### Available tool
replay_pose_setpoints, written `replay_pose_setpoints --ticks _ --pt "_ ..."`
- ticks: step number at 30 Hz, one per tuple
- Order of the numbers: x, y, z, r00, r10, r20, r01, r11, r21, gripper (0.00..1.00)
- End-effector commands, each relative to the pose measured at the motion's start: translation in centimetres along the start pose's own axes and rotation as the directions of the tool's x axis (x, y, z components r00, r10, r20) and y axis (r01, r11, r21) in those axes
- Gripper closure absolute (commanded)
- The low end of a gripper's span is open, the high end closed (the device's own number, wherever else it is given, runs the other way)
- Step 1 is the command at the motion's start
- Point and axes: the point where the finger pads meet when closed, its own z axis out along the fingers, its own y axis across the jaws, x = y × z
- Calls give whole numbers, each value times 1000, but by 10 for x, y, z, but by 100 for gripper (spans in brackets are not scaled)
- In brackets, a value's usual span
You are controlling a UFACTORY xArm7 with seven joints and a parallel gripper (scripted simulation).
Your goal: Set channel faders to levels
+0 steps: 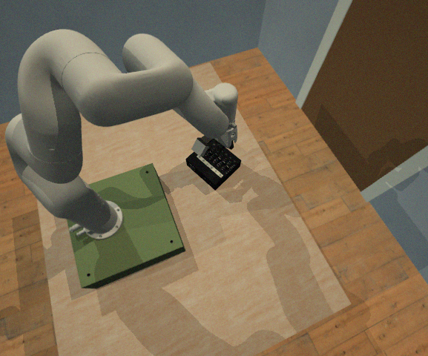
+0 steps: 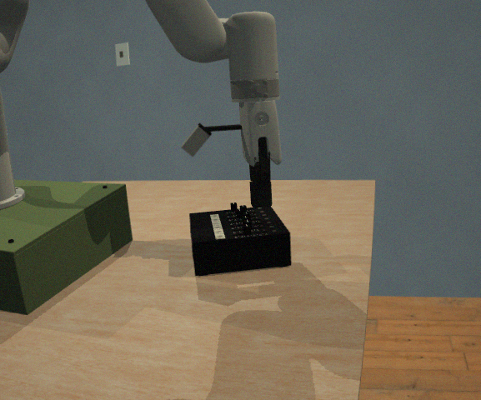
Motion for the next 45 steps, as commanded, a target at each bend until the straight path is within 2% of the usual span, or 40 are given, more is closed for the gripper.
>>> replay_pose_setpoints --ticks 1,45 --pt "-2 0 1 1000 0 4 0 1000 0 100" --pt "-2 0 5 1000 0 4 0 1000 0 100"
